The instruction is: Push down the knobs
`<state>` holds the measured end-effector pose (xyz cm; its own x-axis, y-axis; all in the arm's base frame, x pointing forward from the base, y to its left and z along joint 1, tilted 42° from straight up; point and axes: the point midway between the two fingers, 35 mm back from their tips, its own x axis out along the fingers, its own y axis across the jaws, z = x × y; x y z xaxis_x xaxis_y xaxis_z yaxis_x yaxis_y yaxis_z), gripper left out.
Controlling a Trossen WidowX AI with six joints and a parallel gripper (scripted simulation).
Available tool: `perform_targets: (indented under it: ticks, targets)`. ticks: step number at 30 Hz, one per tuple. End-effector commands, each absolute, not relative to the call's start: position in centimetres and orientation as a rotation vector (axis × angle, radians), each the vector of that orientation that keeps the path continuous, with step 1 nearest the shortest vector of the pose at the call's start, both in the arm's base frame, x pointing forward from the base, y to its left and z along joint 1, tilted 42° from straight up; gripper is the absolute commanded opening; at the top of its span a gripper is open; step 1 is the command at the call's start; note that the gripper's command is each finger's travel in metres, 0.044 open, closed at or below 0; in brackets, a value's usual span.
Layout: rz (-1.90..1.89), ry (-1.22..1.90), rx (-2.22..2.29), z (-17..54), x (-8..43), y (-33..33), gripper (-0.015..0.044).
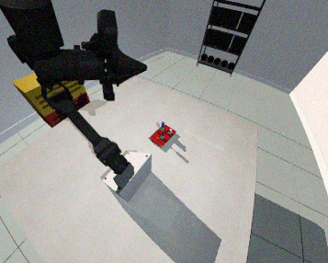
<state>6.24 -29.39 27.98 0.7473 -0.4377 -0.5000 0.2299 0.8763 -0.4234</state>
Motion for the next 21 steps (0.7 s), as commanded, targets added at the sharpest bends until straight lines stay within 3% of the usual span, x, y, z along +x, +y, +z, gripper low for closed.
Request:
perform_targets:
  ticks: [1,21]
  targets:
    - [-0.315,0.624,-0.238,26.4,8.1,-29.6,0.0000]
    - [-0.008,0.748,0.281,17.7,19.3,-26.6,0.0000]
